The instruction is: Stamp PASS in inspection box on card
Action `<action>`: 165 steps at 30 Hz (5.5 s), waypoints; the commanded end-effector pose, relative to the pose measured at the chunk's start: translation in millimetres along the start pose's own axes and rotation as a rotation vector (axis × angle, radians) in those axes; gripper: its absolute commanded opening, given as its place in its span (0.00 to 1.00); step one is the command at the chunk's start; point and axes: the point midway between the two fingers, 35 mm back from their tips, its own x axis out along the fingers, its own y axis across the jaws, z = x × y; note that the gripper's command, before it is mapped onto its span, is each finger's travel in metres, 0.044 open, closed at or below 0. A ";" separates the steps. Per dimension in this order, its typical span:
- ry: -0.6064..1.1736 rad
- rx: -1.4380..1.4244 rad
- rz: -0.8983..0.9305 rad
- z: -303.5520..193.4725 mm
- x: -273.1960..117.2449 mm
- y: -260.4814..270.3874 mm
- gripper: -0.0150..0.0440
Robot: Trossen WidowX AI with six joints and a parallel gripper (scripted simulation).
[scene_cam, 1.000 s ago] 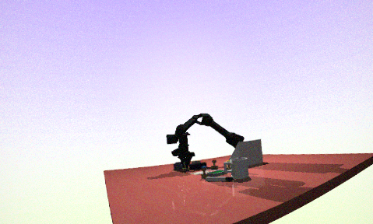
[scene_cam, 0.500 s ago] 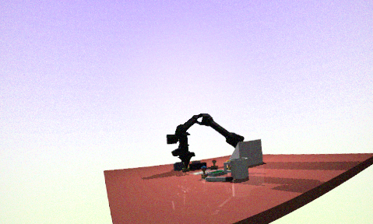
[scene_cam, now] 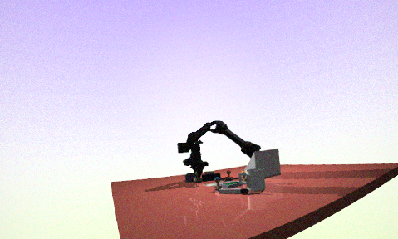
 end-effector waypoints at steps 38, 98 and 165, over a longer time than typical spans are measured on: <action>-0.004 0.007 0.001 2.2 -21.1 0.4 0.25; -0.004 0.006 0.000 1.2 -50.5 0.6 0.25; -0.002 0.004 0.012 -63.3 -63.0 262.7 0.25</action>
